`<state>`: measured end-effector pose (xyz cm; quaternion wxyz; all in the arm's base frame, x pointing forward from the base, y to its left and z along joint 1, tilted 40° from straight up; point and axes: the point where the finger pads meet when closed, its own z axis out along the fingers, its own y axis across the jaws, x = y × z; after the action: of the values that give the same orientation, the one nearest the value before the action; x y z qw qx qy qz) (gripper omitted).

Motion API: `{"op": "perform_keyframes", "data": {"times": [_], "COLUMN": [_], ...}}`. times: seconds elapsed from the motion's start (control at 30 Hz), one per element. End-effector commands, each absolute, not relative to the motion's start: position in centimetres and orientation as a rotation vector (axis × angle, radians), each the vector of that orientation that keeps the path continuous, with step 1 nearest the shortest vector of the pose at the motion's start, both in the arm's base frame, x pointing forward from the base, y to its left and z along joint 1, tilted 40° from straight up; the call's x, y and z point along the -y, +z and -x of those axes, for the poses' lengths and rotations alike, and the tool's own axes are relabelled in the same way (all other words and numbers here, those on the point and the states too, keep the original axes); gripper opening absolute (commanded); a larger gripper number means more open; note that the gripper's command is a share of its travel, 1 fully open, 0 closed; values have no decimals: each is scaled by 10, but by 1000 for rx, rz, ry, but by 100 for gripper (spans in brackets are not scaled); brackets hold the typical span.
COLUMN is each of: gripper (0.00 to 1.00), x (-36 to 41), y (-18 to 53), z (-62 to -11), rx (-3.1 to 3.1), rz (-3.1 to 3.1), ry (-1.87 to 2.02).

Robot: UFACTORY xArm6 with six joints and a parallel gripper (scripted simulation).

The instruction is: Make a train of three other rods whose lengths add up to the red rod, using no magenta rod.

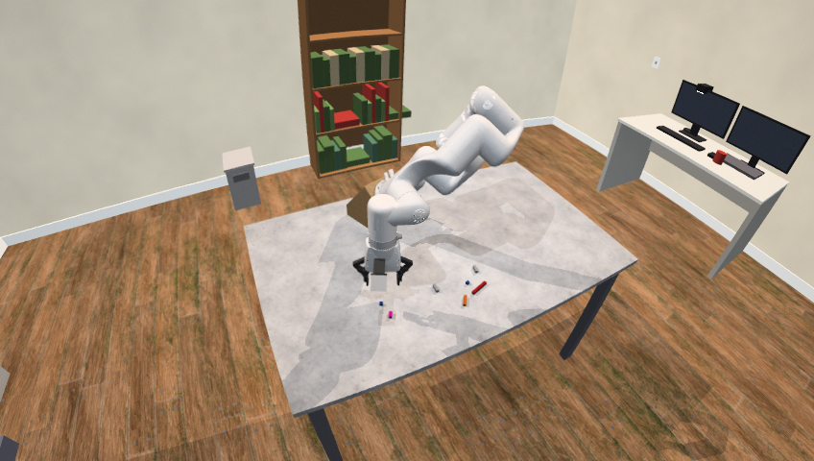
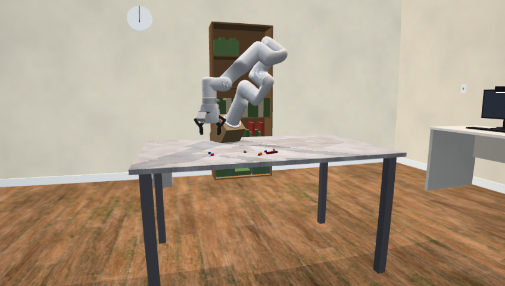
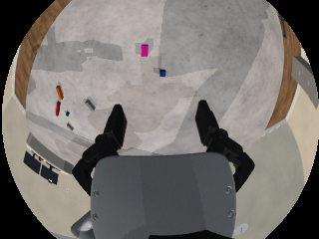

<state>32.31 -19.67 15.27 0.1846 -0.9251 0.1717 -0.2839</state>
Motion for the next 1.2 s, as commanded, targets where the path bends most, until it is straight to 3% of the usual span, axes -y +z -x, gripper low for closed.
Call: {"op": "perform_keyframes", "data": {"times": [0.0,1.17], "gripper": [100,100], "x": [188,127], "y": [156,167], "z": [-326,-335], "rx": [-268,1260], "rz": [2681,2723], "ry": [-847,-1008]}}
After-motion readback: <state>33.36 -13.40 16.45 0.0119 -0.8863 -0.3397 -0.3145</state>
